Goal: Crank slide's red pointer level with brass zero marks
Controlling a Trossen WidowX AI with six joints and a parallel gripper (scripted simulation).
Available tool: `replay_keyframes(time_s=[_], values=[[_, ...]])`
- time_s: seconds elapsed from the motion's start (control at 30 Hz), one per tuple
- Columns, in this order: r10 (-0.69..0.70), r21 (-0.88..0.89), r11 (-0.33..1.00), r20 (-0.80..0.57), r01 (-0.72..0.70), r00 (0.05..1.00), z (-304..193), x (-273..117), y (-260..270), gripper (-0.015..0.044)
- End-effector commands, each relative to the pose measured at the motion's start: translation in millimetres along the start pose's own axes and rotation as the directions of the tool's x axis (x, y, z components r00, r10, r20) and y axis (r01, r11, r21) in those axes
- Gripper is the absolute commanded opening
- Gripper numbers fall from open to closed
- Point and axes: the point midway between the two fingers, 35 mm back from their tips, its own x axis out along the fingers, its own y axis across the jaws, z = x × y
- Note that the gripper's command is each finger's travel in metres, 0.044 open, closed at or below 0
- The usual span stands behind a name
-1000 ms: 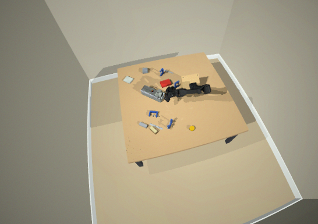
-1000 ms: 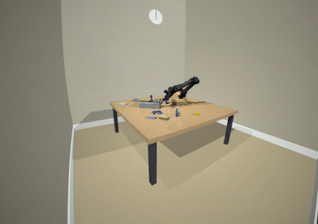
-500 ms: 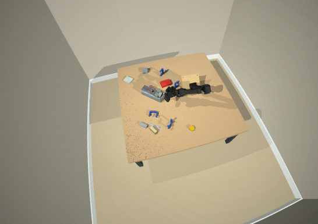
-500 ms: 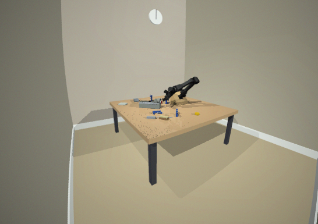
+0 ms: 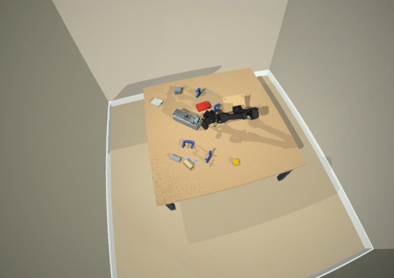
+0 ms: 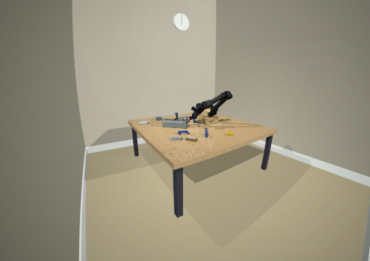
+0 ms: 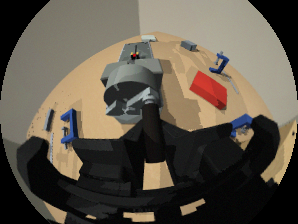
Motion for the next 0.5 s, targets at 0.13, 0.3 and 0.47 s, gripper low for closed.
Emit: replay_keyframes(time_s=[0.13, 0.3, 0.47], values=[[-0.017, 0.003, 1.0, -0.013, 0.018, 1.0, -5.9, 6.1, -6.7, 0.0], [-0.017, 0.003, 1.0, -0.013, 0.018, 1.0, -7.5, 7.7, -7.3, 0.0], [-0.017, 0.003, 1.0, -0.013, 0.017, 1.0, -9.8, 9.9, -7.9, 0.0]])
